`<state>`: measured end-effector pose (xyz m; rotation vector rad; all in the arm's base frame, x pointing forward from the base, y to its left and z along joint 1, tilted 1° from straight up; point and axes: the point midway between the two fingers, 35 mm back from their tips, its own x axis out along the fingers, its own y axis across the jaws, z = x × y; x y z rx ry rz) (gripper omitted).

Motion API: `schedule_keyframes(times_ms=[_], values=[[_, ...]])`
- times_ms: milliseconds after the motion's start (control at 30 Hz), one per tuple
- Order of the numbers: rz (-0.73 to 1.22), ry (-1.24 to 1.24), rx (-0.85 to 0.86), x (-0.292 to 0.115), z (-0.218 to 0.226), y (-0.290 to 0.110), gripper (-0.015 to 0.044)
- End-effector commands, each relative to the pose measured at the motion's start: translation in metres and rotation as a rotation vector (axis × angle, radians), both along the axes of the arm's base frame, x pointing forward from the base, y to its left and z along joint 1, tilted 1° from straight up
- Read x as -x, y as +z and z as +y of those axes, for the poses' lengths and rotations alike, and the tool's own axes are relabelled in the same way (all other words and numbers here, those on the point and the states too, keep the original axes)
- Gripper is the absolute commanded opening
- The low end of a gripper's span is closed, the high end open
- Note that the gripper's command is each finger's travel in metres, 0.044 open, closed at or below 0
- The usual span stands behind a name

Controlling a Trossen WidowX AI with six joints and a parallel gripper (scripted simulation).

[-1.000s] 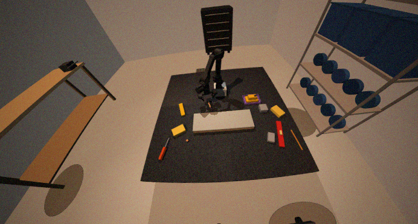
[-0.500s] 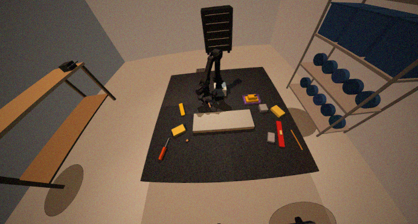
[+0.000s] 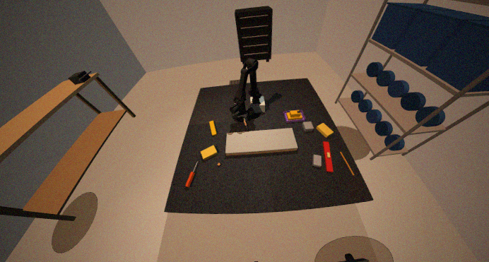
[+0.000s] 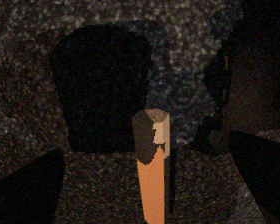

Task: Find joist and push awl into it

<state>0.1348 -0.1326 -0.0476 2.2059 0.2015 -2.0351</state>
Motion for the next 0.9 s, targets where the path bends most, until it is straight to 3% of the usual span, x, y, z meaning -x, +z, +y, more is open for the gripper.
schedule_keyframes(times_ms=[0,67,533,867], values=[[0.005,0.006,-0.003,0.0021,0.0021,-0.0058,0.0440],[0.005,0.006,-0.003,0.0021,0.0021,-0.0061,0.0440],[0.005,0.006,-0.003,0.0021,0.0021,-0.0061,0.0072],[0.005,0.006,-0.003,0.0000,-0.0002,0.0021,0.0000]])
